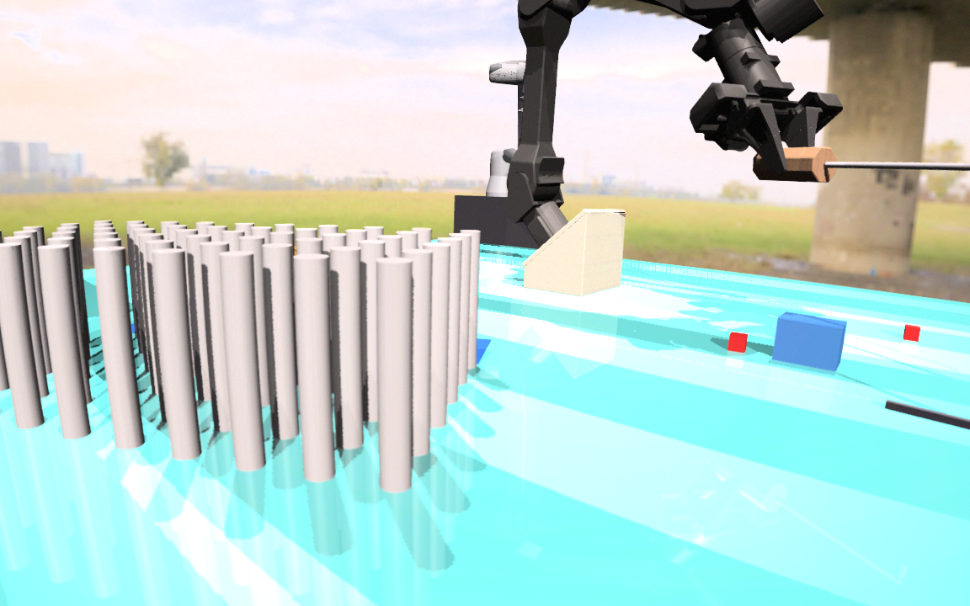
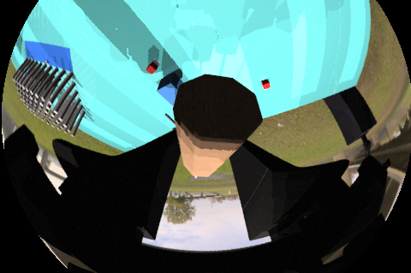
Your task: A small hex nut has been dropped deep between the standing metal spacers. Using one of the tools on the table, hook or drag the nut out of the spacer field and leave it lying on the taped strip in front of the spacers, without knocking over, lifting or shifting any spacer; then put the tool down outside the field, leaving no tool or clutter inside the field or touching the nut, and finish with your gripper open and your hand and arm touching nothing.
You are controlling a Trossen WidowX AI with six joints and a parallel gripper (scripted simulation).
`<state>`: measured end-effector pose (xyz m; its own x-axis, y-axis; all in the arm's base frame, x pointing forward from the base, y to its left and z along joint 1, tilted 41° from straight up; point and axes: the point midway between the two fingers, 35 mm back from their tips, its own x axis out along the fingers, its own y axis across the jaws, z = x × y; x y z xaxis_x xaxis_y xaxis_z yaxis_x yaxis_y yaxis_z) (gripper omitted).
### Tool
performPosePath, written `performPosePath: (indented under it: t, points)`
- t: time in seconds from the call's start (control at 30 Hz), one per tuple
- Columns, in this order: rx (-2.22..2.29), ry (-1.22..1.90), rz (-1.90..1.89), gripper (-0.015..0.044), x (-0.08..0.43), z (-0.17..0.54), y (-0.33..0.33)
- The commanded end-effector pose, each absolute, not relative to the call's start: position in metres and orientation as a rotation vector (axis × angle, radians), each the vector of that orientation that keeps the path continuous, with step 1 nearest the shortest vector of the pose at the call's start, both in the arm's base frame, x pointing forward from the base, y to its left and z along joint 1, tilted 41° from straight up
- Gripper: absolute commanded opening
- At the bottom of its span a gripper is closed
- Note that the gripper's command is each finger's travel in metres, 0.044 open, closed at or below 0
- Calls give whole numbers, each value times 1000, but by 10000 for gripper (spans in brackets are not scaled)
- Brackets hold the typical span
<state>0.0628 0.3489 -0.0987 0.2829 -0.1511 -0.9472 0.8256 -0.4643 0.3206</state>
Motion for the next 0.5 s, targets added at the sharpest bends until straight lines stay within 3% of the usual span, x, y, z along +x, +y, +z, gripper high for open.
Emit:
performPosePath:
  t: [0.0, 0.47]
  points:
    - [1546, 704, -1275, 0, 55, -103, 354]
    - [1541, 707, -1272, 0, 55, -111, 351]
